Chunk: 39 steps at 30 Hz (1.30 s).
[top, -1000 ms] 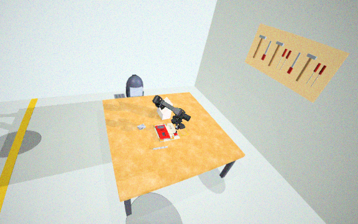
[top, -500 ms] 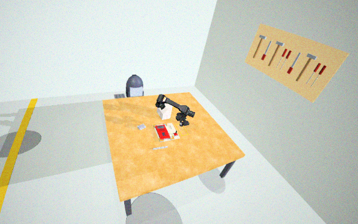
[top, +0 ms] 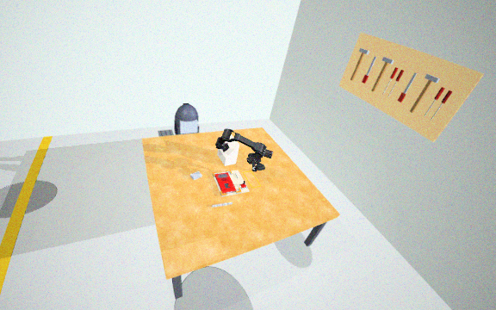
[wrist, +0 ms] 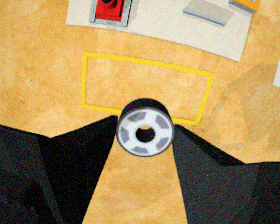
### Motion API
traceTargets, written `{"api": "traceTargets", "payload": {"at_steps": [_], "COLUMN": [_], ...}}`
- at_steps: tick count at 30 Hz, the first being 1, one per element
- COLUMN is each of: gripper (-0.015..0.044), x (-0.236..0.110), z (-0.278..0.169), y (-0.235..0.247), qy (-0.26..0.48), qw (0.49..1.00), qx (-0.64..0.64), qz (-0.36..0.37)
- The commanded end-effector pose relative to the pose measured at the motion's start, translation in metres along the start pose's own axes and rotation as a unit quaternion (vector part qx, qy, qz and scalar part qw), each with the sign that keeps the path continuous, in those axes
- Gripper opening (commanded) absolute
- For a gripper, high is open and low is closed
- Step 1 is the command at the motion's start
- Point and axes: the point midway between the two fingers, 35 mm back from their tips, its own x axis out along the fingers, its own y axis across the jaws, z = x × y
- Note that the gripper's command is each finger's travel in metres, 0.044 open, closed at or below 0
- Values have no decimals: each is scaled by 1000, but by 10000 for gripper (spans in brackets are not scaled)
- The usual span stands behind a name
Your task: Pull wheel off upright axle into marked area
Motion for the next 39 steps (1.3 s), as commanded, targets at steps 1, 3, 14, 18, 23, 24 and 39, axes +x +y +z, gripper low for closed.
{"api": "traceTargets", "payload": {"at_steps": [1,3,14,18,23,24,39], "gripper": [0,0,0,0,26,53,300], "x": [8,15,66,93,100,100,59], "z": [0,0,-1,0,2,2,0], "y": [-1,-1,1,0,-1,-1,0], "qy": [-1,-1,0,-2,-2,-2,-1], "qw": [1000,1000,1000,1000,1000,1000,1000], "qx": [2,2,2,2,7,7,4], "qz": [-1,-1,-1,-1,-7,-7,-3]}}
